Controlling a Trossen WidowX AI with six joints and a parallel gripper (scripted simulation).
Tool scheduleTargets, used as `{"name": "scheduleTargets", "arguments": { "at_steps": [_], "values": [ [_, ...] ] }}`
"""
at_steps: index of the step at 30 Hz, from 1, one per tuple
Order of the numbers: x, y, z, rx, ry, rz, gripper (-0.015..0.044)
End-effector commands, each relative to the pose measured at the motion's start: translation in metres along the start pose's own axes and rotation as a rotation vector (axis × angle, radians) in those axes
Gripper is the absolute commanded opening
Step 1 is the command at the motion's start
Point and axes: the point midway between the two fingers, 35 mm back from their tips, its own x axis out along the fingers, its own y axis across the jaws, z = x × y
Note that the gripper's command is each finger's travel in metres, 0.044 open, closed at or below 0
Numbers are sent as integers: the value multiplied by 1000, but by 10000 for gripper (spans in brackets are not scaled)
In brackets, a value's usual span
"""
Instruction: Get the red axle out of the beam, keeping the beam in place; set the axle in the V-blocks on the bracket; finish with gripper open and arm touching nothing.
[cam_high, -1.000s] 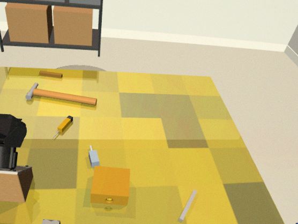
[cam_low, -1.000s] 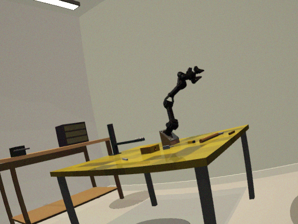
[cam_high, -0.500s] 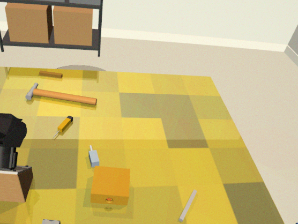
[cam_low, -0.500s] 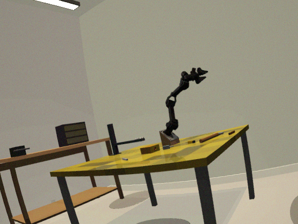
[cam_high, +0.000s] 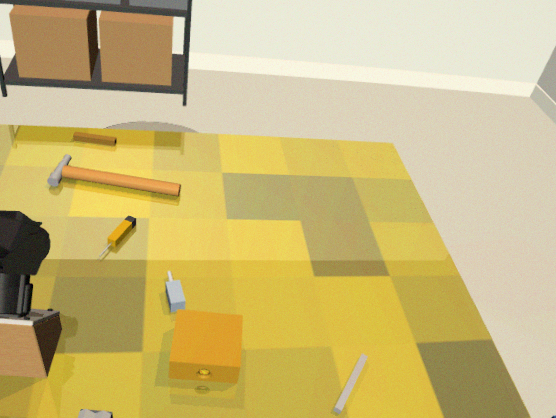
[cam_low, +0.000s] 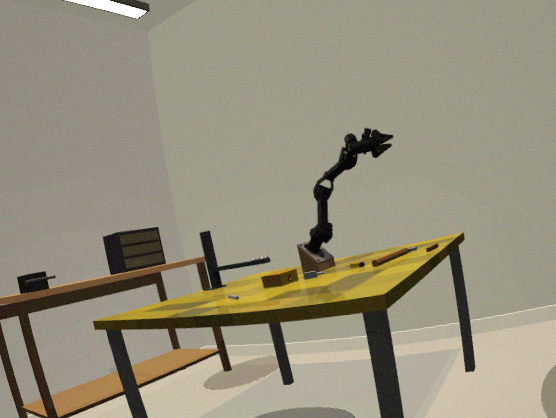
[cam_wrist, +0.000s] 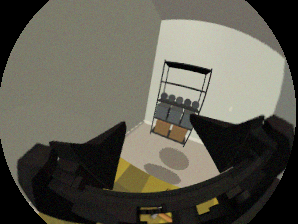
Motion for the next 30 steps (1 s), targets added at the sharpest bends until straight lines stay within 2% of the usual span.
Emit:
{"name": "scheduleTargets", "arguments": {
  "at_steps": [1, 17, 23, 30],
  "values": [
    [3, -18, -17, 41, 33, -50, 440],
    [-5, -109, -112, 278, 218, -360, 440],
    [-30, -155, -170, 416, 332, -532, 440],
    [-87, -206, -245, 638, 456, -805, 440]
  ]
}}
